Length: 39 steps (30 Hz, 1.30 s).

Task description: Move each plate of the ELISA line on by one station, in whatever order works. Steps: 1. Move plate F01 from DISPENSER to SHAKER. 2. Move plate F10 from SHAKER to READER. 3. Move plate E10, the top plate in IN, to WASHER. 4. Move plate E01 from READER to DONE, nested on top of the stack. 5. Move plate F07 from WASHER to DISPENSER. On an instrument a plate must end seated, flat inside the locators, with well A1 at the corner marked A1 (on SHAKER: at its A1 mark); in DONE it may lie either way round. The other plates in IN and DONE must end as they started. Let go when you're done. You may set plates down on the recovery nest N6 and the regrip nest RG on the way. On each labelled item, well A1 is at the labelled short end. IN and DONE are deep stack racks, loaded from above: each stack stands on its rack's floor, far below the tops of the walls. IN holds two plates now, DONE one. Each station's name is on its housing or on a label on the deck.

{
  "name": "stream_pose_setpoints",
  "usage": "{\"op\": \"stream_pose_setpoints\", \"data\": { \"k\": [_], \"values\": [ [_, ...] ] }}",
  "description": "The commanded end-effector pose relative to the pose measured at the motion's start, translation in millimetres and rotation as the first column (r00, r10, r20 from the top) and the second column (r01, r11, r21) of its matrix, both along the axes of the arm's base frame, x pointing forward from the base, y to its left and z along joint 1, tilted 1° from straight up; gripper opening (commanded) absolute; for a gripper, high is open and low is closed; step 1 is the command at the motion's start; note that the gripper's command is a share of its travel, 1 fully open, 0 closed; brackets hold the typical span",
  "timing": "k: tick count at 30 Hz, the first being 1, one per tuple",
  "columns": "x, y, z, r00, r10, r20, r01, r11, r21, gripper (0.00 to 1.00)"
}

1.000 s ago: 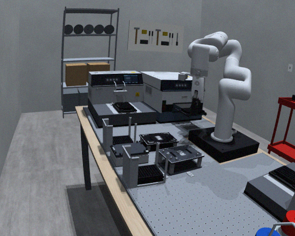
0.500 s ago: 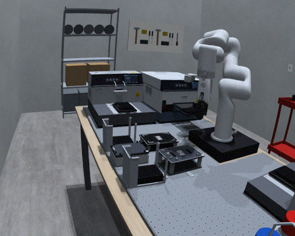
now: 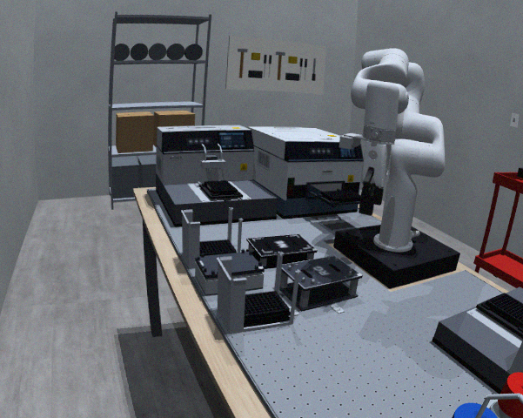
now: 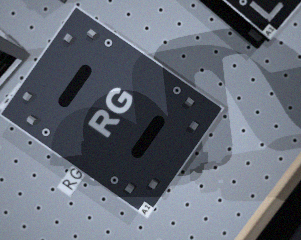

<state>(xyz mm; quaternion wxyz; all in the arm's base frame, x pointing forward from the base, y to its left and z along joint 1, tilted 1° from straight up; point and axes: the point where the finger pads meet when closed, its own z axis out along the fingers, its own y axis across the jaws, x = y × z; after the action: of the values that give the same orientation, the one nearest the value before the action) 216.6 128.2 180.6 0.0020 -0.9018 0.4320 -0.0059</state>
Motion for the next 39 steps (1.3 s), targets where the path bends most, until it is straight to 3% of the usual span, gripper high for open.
{"op": "stream_pose_setpoints", "data": {
  "k": [1, 14, 17, 34, 39],
  "values": [
    [-2.7, 13, 1.2, 1.000, -0.012, 0.004, 0.012, 1.000, 0.000, 1.00],
    [-13.4, 48, 1.0, 1.000, -0.012, 0.004, 0.012, 1.000, 0.000, 1.00],
    [-16.3, 58, 0.9, 0.995, -0.105, 0.004, 0.105, 0.995, 0.002, 1.00],
    [-31.0, 105, 0.6, 0.995, -0.105, 0.003, 0.105, 0.995, 0.002, 1.00],
    [-45.8, 113, 0.3, 0.981, -0.196, 0.003, 0.196, 0.981, 0.004, 1.00]
  ]
}}
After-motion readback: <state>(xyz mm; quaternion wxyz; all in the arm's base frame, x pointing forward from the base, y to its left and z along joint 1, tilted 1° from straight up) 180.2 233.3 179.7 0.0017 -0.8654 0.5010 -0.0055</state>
